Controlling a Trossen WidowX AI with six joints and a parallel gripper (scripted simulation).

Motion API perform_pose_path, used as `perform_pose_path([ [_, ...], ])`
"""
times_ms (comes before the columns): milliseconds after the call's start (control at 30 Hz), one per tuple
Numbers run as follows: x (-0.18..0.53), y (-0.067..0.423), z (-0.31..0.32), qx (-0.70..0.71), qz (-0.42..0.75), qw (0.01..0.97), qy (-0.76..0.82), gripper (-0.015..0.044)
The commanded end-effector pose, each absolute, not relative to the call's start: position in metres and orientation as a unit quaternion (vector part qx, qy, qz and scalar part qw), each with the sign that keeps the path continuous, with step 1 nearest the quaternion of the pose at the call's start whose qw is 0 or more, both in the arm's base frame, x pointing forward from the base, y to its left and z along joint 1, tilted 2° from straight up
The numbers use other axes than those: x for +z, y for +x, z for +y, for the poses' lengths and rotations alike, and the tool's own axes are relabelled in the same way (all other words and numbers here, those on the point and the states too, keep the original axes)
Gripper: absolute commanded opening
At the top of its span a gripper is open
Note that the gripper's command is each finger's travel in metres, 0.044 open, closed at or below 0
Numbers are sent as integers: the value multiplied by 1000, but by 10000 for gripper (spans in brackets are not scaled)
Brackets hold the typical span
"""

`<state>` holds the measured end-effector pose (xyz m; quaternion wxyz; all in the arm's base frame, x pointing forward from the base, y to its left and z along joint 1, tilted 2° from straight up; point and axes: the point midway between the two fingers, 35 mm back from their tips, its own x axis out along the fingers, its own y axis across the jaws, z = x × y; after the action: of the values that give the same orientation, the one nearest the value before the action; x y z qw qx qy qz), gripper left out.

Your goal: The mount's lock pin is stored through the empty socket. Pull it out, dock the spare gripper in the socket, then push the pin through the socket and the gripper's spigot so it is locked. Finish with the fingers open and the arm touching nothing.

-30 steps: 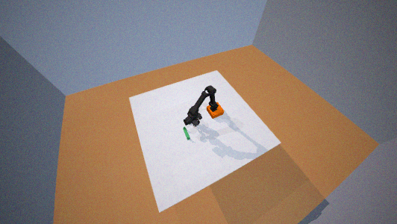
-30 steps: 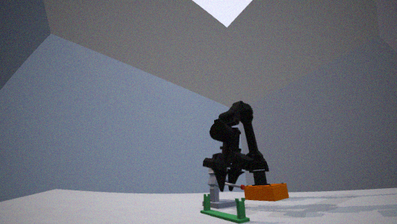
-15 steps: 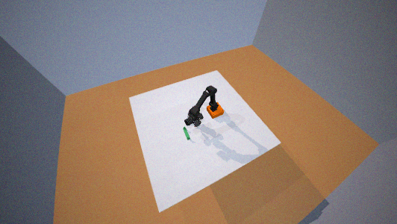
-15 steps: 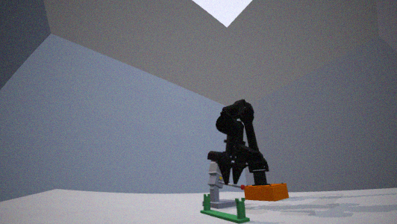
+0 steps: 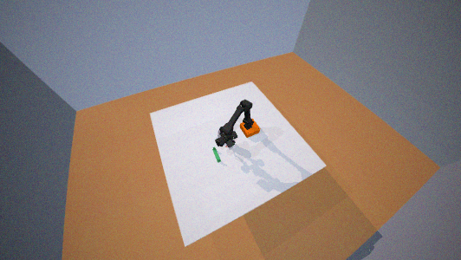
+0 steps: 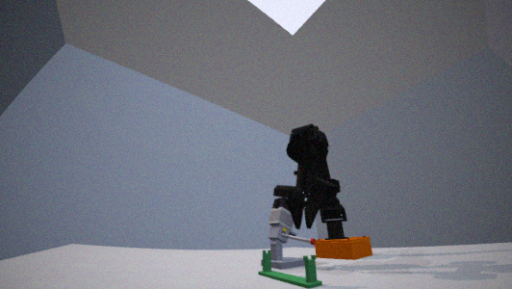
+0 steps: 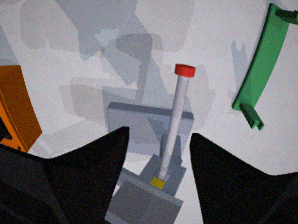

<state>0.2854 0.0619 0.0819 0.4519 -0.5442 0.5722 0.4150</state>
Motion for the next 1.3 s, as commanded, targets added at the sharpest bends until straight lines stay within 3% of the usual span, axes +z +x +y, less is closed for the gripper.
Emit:
perform_pose_path([
  [0,90,286,68,415,572,453,-544,200],
  [600,116,282,88,417,573,445,-547,200],
  [900,110,282,83,418,574,443,-548,436],
  [1267,110,282,83,418,574,443,-548,440],
])
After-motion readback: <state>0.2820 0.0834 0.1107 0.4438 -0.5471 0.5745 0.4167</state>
